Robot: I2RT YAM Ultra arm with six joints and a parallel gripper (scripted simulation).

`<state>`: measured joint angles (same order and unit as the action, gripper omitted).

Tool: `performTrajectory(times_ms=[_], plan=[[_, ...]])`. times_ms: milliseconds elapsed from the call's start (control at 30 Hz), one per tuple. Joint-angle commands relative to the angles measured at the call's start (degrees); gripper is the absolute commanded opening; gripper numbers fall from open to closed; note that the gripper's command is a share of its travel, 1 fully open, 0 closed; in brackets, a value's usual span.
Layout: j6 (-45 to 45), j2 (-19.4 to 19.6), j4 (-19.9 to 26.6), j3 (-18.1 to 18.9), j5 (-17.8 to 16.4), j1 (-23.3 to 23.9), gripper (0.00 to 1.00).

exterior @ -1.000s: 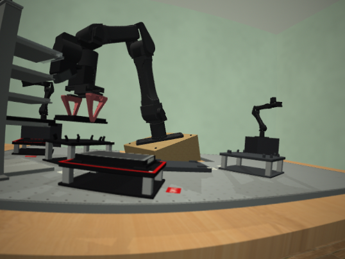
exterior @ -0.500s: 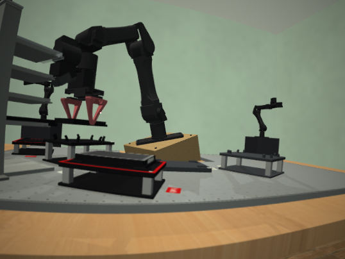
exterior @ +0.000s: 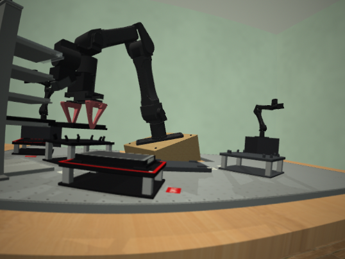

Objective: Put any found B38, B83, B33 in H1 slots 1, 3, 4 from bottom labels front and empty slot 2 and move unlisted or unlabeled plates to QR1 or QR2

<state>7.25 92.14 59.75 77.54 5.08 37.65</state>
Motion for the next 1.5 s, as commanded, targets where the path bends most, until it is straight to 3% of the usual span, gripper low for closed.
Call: performTrajectory(times_ms=[0,1467], plan=[[0.07,-0.38,-0.37,0.23,-0.05,0.08,0.86],[0.50,1.53,-6.12,-3.58,-0.17,0.53,0.86]])
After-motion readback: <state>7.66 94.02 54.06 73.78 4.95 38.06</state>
